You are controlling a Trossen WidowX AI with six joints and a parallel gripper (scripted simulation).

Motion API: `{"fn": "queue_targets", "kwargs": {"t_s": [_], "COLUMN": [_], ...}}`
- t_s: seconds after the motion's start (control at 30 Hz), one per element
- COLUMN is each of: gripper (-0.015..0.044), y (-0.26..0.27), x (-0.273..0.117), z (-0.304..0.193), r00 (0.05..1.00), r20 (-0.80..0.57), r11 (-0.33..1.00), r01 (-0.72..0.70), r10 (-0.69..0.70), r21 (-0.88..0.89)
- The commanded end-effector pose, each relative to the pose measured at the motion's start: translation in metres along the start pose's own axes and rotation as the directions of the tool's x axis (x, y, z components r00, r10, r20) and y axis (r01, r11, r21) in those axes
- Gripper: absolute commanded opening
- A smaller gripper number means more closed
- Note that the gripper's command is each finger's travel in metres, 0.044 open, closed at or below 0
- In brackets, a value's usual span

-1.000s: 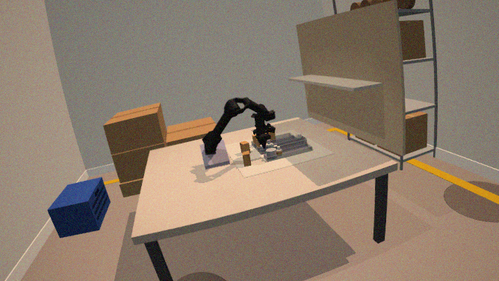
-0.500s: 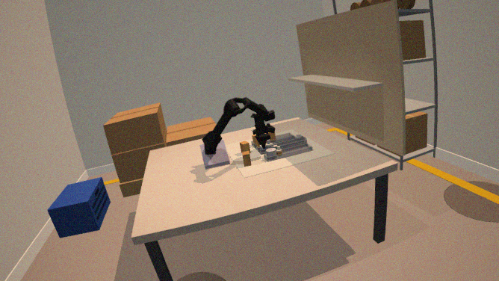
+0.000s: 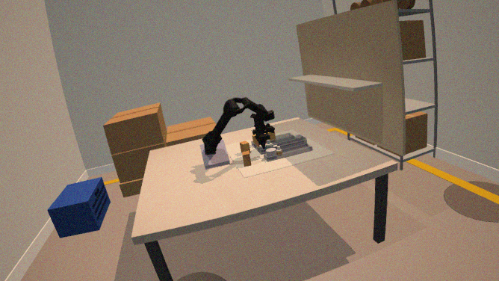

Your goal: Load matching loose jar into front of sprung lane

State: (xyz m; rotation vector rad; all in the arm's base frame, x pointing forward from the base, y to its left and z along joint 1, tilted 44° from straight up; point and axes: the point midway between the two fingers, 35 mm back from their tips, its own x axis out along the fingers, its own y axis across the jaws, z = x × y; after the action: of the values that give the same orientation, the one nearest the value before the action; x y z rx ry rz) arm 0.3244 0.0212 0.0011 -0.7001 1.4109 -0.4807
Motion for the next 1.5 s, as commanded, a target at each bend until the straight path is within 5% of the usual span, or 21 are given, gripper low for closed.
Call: {"fn": "queue_targets", "kwargs": {"t_s": [0.0,0.13,0.5,1.47], "gripper": [0.0,0.0,0.0289,0.029], "y": [0.0,0.0,0.0,0.002], "x": [0.0,0.0,0.0,-0.022], "z": [0.0,0.0,0.0,-0.051], "r00": [1.0,1.0,1.0,1.0], "r20": [0.0,0.0,0.0,-0.002], "r11": [1.0,1.0,1.0,1.0], "r01": [0.001,0.001,0.001,-0.001], "r10": [-0.001,-0.001,-0.001,0.001], "r21": [0.004,0.004,0.004,0.002]}}
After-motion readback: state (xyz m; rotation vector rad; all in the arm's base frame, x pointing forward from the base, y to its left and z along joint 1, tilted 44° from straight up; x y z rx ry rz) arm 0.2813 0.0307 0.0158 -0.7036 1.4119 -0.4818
